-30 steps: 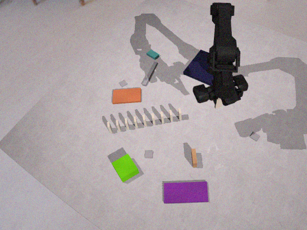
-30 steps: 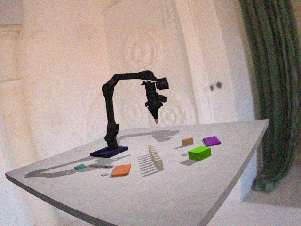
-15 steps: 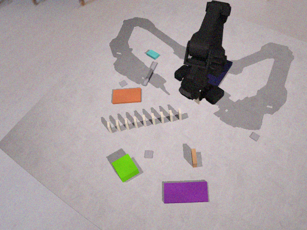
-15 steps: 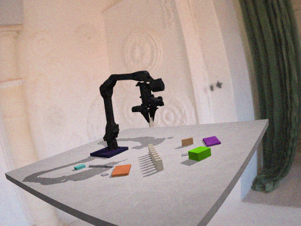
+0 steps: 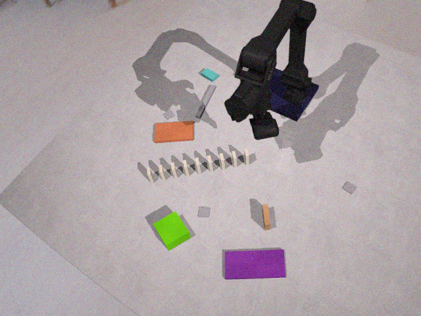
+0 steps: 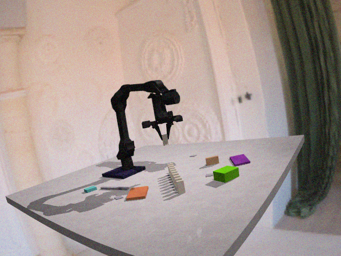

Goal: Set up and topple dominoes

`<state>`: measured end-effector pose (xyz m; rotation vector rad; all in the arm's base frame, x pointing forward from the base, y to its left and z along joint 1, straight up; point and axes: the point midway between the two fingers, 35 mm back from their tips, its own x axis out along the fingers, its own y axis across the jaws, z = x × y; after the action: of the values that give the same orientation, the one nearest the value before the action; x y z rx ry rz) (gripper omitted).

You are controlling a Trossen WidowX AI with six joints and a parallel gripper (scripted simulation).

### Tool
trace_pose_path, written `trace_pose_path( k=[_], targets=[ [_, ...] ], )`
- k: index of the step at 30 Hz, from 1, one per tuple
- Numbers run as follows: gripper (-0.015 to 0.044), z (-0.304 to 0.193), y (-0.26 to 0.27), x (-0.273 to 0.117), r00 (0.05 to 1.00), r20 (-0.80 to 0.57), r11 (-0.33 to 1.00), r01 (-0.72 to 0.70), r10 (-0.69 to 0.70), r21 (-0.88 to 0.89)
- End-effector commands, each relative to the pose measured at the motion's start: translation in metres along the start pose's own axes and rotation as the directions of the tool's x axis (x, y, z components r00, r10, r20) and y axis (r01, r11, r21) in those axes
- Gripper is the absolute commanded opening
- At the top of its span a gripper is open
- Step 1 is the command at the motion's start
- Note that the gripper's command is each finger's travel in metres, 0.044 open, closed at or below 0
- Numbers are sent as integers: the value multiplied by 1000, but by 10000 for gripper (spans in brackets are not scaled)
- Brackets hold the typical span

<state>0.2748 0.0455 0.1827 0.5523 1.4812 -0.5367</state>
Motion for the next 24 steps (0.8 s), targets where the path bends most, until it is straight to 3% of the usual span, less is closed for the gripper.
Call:
trace_pose_path(
  k=[1,24],
  targets=[
    [107,0,0,2,1000,-1,1000,-5,5,19],
    [107,3,4,99,1000,-2,1000,-6,6,19]
  ],
)
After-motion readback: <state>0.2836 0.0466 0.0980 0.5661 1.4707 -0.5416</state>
